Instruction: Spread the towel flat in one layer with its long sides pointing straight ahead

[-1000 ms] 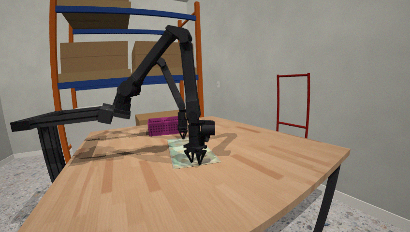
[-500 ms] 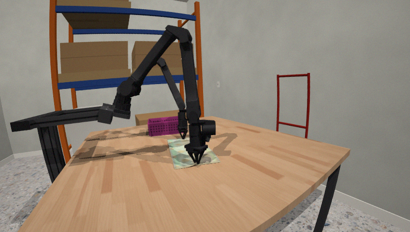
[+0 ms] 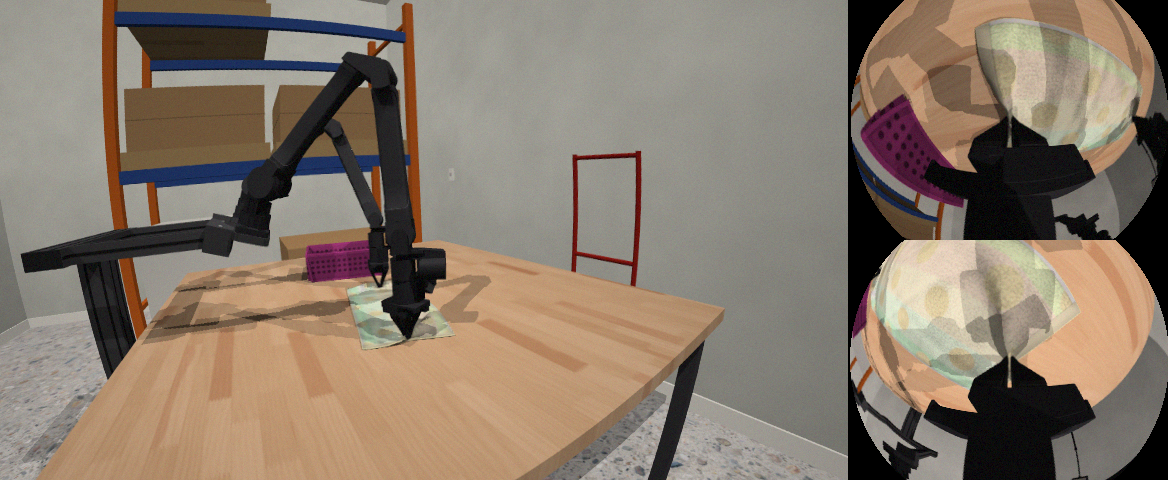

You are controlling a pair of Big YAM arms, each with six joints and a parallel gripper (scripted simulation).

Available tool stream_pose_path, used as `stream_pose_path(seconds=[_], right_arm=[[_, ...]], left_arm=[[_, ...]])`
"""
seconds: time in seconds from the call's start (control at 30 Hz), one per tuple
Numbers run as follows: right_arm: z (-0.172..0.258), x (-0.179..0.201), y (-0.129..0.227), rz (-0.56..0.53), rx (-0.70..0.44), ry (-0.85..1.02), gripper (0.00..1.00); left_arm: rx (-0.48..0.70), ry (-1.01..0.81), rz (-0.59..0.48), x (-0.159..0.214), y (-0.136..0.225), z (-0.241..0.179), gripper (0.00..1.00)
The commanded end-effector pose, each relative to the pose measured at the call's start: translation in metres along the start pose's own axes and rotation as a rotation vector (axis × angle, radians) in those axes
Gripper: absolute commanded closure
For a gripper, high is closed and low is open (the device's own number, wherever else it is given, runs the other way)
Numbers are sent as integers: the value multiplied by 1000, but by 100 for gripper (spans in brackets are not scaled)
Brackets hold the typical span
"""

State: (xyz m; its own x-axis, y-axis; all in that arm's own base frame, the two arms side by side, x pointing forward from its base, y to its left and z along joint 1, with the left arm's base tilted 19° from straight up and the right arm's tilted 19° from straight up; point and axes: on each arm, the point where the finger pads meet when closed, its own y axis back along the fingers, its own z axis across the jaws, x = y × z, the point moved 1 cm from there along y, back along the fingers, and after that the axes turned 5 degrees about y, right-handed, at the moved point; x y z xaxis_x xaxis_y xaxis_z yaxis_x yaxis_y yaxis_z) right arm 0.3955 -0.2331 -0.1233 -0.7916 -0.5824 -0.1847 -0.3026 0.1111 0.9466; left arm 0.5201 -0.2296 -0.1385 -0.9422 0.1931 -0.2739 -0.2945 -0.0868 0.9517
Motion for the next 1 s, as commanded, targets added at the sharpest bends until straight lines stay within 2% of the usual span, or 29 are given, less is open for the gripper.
stream_pose_path(seconds=[0.0,0.17,0.37,0.43,0.57,0.7,0.77,0.97], right_arm=[[5,1,-15,7,-6,2,99],[-1,-1,-5,3,5,2,99],[-6,3,38,2,13,1,99],[-6,3,38,2,13,1,99],[-9,2,58,0,18,-1,99],[-4,4,52,7,1,-5,99],[-4,5,45,8,-2,-6,99],[-10,-4,48,-3,25,3,99]], left_arm=[[-25,35,-15,-10,-8,18,98],[-25,29,-4,-5,-3,10,99],[-24,27,-15,-6,43,7,99],[-24,27,-15,-6,43,7,99],[-18,20,-26,-10,65,-2,99],[-18,36,-35,-19,66,3,99],[-30,26,4,-5,45,3,99],[-26,35,-7,-11,38,9,99]])
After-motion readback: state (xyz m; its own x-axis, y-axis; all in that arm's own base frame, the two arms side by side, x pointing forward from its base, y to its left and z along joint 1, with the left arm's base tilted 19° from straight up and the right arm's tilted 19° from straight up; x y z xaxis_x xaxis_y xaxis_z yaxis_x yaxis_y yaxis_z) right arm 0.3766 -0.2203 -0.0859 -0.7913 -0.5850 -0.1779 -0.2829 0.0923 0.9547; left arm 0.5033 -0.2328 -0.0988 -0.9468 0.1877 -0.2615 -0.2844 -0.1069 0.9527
